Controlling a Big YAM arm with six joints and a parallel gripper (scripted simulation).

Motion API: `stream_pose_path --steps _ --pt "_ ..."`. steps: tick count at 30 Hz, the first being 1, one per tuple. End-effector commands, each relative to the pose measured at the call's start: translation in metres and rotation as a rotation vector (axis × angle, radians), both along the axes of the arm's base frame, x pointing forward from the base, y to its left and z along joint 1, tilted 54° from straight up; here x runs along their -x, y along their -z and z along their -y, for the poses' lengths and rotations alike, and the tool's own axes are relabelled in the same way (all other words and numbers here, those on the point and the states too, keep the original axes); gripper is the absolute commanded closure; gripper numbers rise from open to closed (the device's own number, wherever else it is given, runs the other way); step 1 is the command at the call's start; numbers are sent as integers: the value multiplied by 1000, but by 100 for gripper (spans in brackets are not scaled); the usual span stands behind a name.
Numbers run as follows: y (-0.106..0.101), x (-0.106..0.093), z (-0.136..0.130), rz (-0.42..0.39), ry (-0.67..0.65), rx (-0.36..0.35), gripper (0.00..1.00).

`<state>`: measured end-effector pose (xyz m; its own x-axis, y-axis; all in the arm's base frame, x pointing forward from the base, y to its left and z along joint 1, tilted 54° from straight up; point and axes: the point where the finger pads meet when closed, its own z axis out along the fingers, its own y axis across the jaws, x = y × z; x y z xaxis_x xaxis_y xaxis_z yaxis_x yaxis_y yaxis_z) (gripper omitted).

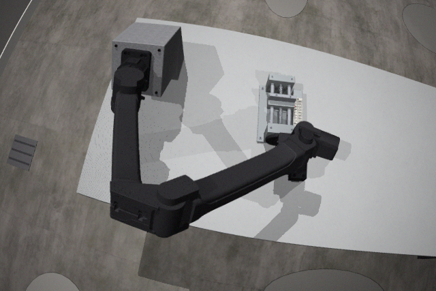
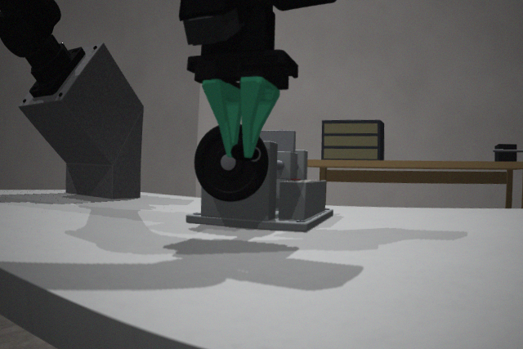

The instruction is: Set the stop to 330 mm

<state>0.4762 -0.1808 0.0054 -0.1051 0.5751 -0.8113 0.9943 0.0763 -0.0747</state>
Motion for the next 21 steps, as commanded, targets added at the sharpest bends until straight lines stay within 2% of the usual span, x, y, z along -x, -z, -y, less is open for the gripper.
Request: stream_pose_path --steps 1,18,20,21 --pt "9 2 4 -7 -1 -9 94" --pt "9 2 3 -7 -2 -9 94" --pt "6 -2 -7 6 -15 -8 94" --pt "-3 -6 -18 26 -28 -8 94"
